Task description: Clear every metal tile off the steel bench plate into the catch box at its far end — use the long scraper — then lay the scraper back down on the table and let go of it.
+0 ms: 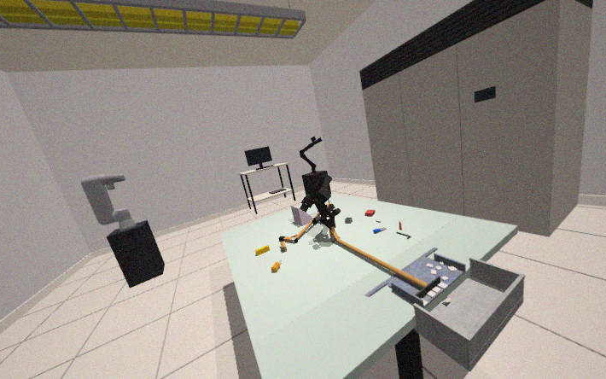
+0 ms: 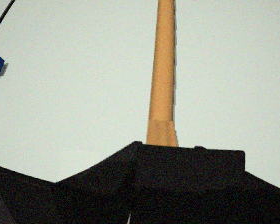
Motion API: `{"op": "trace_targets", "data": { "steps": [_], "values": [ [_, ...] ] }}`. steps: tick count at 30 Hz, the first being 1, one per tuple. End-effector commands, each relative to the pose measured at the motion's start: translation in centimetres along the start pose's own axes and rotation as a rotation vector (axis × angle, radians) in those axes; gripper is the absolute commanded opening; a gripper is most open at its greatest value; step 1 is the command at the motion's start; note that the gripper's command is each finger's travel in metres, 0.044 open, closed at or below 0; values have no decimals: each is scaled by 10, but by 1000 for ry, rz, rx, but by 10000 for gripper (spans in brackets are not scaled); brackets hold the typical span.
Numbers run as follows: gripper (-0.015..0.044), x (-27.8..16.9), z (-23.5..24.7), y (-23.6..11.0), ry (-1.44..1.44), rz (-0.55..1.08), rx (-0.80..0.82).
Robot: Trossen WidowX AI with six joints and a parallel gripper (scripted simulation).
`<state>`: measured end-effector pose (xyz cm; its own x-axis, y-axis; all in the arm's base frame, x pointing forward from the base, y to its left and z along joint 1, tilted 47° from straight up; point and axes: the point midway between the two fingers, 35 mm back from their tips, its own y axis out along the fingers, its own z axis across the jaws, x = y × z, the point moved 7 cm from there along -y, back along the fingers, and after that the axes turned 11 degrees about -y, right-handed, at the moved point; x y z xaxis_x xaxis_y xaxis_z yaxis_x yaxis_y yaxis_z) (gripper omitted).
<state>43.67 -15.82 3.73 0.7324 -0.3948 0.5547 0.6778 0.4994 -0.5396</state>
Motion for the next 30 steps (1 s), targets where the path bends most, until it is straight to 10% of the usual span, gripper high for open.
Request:
{"op": "trace_targets", "data": {
  "steps": [1, 30],
  "values": [
    [0, 9, -1, 2, -3, -11, -6],
    [0, 16, -3, 12, 1, -6, -2]
  ]
}}
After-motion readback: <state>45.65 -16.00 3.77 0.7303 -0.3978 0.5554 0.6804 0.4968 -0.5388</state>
